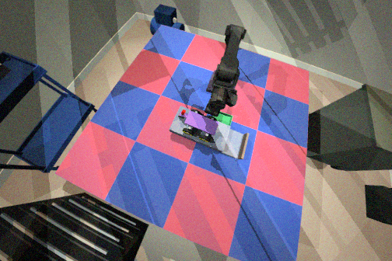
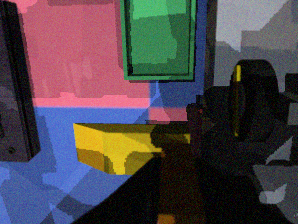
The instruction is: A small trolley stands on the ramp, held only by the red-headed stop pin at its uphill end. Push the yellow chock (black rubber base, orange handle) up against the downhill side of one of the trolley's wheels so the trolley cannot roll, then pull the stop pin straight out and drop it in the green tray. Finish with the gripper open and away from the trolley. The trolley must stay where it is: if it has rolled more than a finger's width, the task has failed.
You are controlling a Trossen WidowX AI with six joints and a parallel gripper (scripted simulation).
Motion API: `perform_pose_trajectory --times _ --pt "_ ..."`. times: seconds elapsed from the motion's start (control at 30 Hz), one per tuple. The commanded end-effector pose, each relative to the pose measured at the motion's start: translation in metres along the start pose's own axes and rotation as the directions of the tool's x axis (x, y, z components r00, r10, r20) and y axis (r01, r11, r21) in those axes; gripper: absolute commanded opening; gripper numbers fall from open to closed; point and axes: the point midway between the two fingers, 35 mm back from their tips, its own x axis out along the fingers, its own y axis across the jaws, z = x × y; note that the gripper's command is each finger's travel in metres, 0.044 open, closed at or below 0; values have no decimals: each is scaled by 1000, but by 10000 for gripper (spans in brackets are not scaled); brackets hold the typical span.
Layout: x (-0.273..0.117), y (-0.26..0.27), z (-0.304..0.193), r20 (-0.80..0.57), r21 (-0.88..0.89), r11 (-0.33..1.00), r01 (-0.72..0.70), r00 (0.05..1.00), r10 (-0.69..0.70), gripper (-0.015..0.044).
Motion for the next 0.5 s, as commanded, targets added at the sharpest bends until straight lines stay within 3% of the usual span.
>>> perform_pose_trajectory --times 0.0,0.47 --pt "1 -3 15 7 4 1000 0 1000 0 0" --pt "8 -12 67 12 4 1000 1 1000 -1 0"
